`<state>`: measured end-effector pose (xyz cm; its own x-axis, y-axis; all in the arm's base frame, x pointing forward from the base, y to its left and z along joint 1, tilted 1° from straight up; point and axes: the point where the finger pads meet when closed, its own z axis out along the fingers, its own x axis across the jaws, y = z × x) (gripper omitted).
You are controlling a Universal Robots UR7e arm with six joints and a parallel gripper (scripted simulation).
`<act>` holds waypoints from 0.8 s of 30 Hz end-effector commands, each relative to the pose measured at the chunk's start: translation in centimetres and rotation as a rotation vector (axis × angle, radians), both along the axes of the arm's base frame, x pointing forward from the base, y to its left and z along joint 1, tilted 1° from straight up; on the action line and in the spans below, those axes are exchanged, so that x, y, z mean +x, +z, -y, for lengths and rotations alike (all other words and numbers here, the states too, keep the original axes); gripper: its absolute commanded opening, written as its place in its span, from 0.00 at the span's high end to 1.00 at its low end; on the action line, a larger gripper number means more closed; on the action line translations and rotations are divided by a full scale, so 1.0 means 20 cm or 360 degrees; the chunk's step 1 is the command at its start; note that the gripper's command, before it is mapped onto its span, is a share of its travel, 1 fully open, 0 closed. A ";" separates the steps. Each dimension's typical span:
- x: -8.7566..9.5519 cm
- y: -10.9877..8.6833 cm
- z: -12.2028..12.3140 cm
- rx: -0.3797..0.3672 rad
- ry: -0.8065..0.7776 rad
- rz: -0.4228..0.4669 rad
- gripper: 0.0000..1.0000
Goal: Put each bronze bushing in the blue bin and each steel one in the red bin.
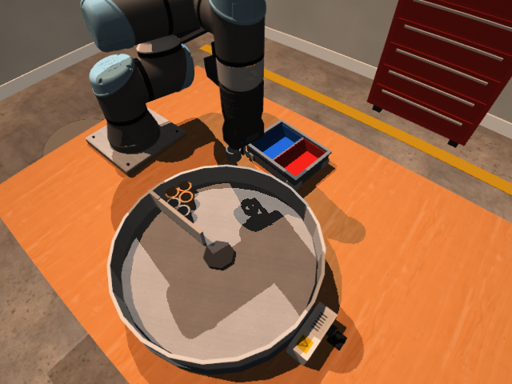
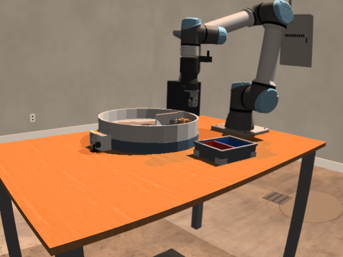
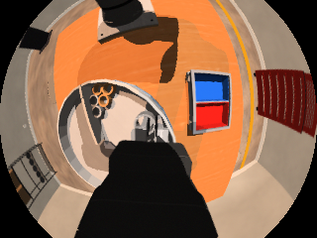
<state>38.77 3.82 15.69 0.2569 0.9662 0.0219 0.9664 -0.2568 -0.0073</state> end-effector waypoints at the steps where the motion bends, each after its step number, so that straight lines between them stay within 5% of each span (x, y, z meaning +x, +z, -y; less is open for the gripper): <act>1: 0.05 0.01 -0.18 -0.0003 -0.0002 0.0000 1.00; 5: 0.07 0.01 -0.24 -0.0003 -0.0002 0.0000 1.00; 12: 0.14 0.01 -0.50 -0.0003 -0.0002 0.0000 1.00; 15: 0.14 0.01 -0.50 -0.0003 -0.0002 0.0000 1.00; 20: 0.20 0.02 -0.76 -0.0003 -0.0002 0.0000 1.00; 24: 0.20 0.02 -0.76 -0.0003 -0.0002 0.0000 1.00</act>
<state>42.48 18.10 16.00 0.2566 0.9663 0.0221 0.9665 -0.2565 -0.0074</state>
